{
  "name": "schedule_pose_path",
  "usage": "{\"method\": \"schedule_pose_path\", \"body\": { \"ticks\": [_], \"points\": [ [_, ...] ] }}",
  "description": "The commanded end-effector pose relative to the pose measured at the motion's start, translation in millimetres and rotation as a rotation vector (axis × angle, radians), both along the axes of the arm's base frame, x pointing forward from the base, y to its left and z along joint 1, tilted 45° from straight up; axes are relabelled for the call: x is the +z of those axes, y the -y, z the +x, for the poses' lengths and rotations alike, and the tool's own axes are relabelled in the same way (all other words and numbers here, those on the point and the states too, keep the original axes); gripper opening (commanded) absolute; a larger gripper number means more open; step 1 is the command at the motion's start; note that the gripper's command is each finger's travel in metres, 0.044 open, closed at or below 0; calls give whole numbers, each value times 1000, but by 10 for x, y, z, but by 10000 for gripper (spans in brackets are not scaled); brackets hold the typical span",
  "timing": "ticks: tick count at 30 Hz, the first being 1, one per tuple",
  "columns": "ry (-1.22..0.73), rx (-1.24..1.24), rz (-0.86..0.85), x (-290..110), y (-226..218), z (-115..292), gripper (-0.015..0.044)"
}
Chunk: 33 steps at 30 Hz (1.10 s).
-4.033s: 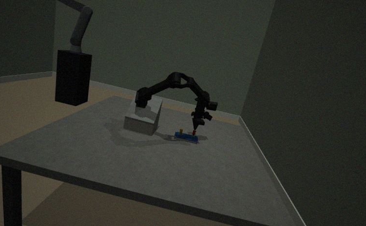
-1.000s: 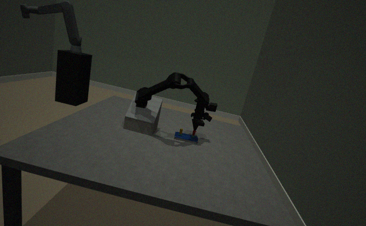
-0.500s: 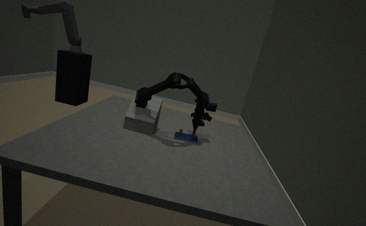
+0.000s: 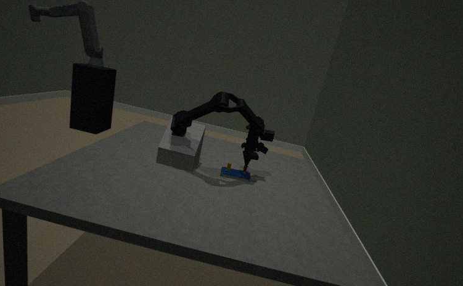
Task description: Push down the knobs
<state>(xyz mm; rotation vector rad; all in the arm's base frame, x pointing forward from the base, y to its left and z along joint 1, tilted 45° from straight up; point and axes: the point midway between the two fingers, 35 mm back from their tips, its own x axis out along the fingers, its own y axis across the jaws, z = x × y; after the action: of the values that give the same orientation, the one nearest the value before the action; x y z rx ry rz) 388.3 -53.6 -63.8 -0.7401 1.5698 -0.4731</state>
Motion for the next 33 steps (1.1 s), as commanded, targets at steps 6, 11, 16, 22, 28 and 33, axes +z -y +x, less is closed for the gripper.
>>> {"method": "schedule_pose_path", "body": {
  "ticks": [6,11,16,22,28,33],
  "points": [
    [0,-9,-5,-64,72,-1,0],
    [0,-9,-5,-64,72,-1,0],
    [0,-9,-5,-69,77,-1,0],
    [0,-9,-5,-79,87,-2,0],
    [0,-9,-5,-79,87,-2,0],
    [0,-9,-5,-92,101,-2,0]
  ]
}}
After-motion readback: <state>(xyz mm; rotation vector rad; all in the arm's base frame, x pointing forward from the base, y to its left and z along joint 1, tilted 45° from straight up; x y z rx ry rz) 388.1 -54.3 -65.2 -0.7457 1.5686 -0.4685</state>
